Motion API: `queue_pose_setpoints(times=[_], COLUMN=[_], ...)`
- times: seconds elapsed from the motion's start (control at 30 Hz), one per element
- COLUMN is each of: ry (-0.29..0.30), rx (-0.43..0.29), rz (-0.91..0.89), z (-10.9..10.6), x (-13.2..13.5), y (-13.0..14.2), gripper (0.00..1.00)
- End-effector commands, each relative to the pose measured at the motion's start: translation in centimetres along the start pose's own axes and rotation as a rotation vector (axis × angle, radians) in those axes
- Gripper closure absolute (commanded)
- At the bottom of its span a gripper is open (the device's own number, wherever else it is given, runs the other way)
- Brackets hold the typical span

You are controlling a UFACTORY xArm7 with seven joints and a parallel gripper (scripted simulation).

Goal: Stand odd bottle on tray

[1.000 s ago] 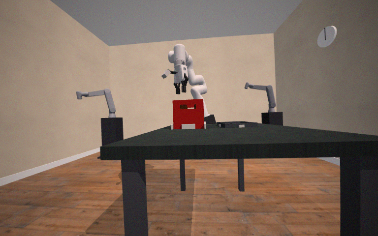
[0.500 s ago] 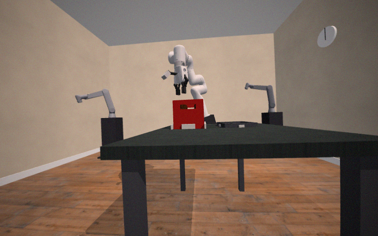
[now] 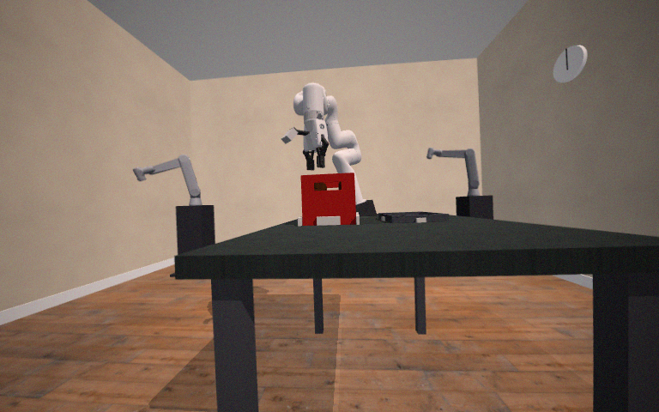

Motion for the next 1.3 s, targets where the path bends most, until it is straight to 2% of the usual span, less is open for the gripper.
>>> queue_pose_setpoints(times=[0.0,0.57,1.27], ry=[-0.003,-0.003,-0.003], rx=[0.003,0.003,0.003], rz=[0.000,0.000,0.000], z=[0.4,1.8,2.0], x=[-0.1,-0.1,-0.1], y=[-0.1,-0.1,-0.1], gripper=[0.35,0.35,0.35])
Point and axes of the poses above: the point where the finger pads meet when closed, its own z axis out along the fingers, its own x axis across the jaws, y = z × x, the point moved 6 cm from there along -z, back along the fingers, and after that the axes turned 13 degrees about -z, right-handed, at the moved point
